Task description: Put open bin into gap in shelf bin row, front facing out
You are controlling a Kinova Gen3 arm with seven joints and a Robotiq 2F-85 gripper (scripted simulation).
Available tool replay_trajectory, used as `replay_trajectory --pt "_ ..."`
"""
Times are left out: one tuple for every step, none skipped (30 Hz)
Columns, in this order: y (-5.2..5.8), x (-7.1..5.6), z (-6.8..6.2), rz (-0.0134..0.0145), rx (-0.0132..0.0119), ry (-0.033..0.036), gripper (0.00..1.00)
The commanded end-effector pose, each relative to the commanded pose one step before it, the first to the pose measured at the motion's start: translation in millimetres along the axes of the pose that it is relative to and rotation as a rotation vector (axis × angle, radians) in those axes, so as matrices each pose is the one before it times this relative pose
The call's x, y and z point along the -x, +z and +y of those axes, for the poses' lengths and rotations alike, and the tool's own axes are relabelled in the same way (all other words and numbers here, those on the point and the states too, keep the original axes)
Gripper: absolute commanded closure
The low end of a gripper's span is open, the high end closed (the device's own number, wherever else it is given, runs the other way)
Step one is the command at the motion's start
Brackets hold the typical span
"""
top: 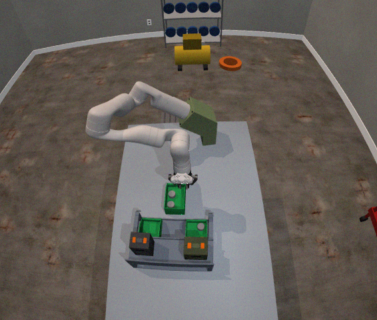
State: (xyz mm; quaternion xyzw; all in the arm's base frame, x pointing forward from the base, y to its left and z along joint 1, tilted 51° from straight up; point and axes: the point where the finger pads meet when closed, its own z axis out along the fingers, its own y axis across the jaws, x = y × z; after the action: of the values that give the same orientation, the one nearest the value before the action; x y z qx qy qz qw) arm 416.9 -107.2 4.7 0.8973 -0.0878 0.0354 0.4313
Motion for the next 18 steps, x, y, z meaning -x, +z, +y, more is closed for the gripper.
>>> replay_trajectory --pt "-0.63 -0.40 -0.47 0.00161 -0.00123 -0.00011 0.65" --pt "0.00 0.00 0.00 0.00000 0.00000 0.00000 0.65" --pt "0.00 0.00 0.00 0.00000 0.00000 0.00000 0.65" --pt "0.00 0.00 0.00 0.00000 0.00000 0.00000 0.65" --pt "0.00 0.00 0.00 0.00000 0.00000 0.00000 0.65" --pt "0.00 0.00 0.00 0.00000 0.00000 0.00000 0.65" --pt "0.00 0.00 0.00 0.00000 0.00000 0.00000 0.65" --pt "0.00 0.00 0.00 0.00000 0.00000 0.00000 0.65" --pt "0.00 0.00 0.00 0.00000 0.00000 0.00000 0.65" --pt "0.00 0.00 0.00 0.00000 0.00000 0.00000 0.65" --pt "0.44 0.00 0.00 0.00002 0.00000 0.00001 0.65" --pt "0.44 0.00 0.00 0.00000 0.00000 0.00000 0.65" --pt "0.44 0.00 0.00 0.00000 0.00000 0.00000 0.65" --pt "0.44 0.00 0.00 0.00000 0.00000 0.00000 0.65" --pt "0.44 0.00 0.00 0.00000 0.00000 0.00000 0.65" --pt "0.00 0.00 0.00 0.00000 0.00000 0.00000 0.65" --pt "0.00 0.00 0.00 0.00000 0.00000 0.00000 0.65" --pt "0.00 0.00 0.00 0.00000 0.00000 0.00000 0.65"
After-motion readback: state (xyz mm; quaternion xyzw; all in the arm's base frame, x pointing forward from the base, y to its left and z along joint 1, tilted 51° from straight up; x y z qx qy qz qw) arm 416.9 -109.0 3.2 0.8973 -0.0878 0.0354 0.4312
